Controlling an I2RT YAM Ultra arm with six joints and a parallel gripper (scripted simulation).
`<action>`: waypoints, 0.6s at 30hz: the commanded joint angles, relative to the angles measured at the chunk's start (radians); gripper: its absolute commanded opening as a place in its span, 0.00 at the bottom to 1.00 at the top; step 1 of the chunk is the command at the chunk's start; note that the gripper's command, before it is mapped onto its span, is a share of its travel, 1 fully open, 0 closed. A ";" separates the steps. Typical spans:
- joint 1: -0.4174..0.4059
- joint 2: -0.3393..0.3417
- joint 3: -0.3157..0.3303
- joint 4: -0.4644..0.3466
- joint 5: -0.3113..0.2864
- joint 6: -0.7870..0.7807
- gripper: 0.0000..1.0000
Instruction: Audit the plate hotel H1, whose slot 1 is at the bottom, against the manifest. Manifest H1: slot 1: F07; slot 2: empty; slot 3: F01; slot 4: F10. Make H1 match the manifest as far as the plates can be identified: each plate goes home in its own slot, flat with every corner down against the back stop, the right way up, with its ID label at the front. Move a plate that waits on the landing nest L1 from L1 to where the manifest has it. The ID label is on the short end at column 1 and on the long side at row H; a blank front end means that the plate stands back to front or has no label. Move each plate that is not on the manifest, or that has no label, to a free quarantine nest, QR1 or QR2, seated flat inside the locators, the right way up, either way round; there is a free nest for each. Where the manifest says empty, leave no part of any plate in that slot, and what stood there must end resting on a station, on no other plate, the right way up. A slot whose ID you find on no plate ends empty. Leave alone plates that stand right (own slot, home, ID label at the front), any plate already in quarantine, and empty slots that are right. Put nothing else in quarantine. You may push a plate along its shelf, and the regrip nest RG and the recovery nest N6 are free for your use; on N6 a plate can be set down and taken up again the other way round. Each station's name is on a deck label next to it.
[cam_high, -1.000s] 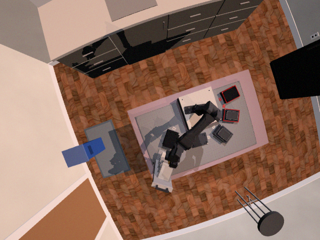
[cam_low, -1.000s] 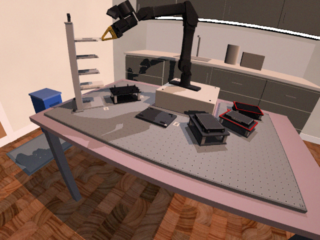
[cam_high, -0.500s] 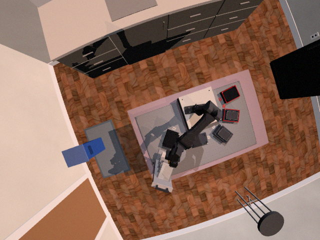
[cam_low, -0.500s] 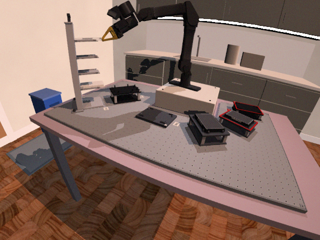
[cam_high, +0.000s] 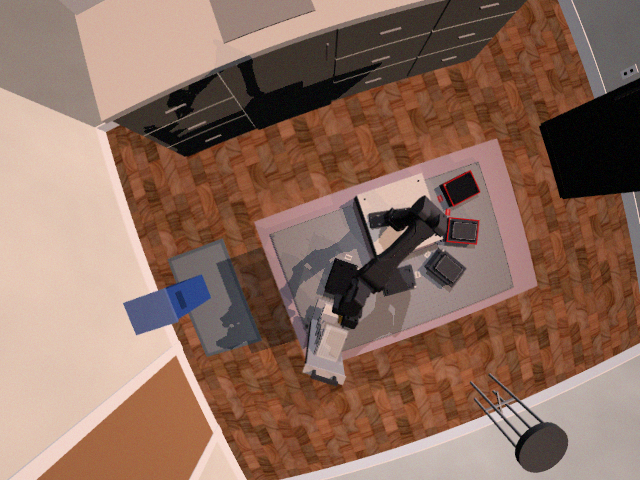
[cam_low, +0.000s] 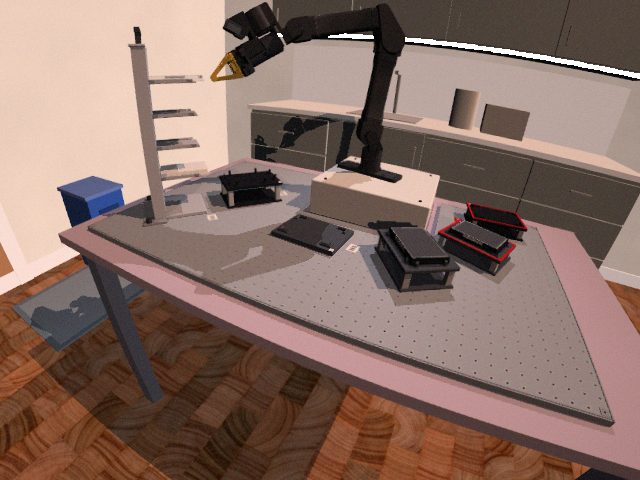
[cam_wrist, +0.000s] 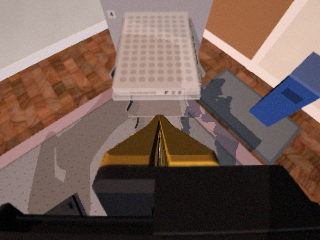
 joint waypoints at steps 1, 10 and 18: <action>-0.004 -0.018 0.000 -0.007 -0.011 -0.007 0.00; -0.022 -0.064 -0.038 -0.018 -0.025 -0.017 0.00; -0.038 -0.104 -0.069 -0.031 -0.039 -0.027 0.00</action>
